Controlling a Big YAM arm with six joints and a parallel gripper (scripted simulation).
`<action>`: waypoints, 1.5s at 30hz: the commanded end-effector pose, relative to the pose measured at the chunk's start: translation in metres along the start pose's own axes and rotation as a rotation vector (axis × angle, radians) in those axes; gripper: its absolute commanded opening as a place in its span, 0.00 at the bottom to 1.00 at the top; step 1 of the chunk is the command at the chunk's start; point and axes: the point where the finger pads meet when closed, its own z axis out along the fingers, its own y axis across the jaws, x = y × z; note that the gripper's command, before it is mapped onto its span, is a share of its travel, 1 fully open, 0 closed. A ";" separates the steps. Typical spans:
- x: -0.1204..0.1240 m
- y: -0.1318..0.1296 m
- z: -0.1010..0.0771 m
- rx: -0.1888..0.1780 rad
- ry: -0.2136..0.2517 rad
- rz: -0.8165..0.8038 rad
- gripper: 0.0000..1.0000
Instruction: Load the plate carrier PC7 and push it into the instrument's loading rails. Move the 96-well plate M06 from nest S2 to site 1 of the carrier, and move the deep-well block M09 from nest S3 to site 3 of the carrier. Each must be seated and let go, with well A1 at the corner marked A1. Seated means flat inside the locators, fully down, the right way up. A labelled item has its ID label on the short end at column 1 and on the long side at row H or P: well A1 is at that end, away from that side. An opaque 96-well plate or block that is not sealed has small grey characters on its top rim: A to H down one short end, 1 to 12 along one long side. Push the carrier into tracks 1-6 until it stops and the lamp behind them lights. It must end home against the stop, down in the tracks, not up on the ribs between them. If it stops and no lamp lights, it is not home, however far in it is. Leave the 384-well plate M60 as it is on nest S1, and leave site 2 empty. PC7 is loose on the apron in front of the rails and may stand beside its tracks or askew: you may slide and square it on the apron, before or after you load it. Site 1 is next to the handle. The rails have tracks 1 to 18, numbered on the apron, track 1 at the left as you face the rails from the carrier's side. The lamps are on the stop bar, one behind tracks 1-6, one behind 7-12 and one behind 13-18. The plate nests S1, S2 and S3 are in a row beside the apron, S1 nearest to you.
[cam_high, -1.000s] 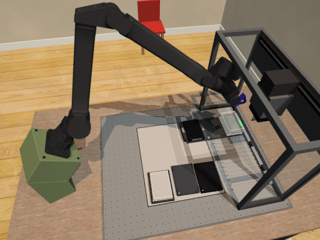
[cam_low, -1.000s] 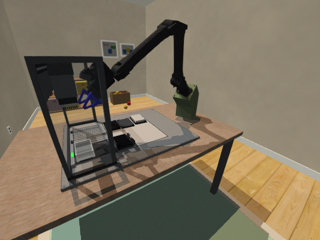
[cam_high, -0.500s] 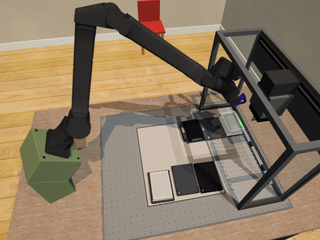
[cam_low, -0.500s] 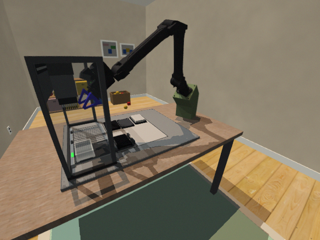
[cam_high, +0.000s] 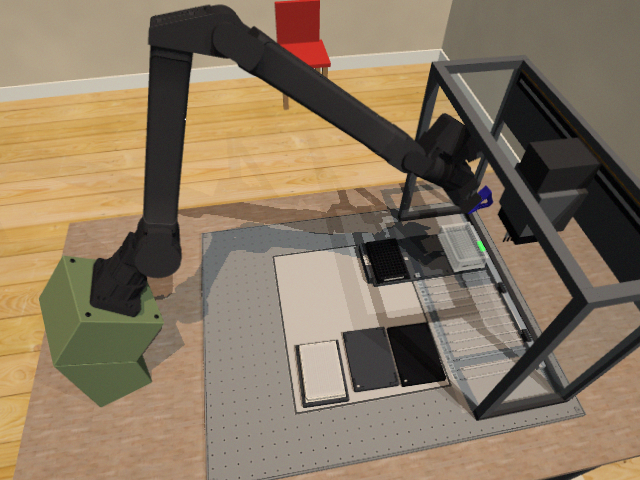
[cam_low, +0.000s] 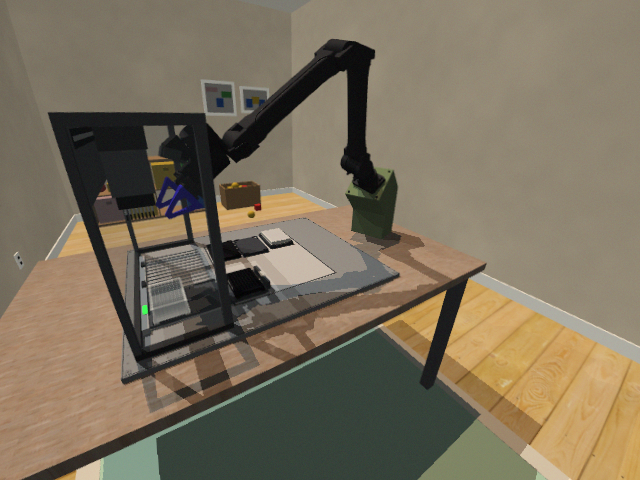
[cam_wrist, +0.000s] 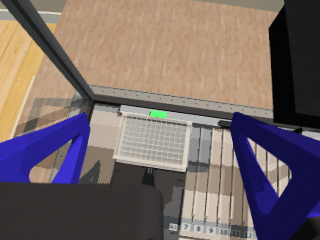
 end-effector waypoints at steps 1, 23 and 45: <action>-0.076 0.013 -0.019 -0.017 -0.134 -0.010 1.00; -0.076 0.013 -0.019 -0.017 -0.134 -0.010 1.00; -0.028 0.019 -0.035 -0.021 -0.087 -0.001 1.00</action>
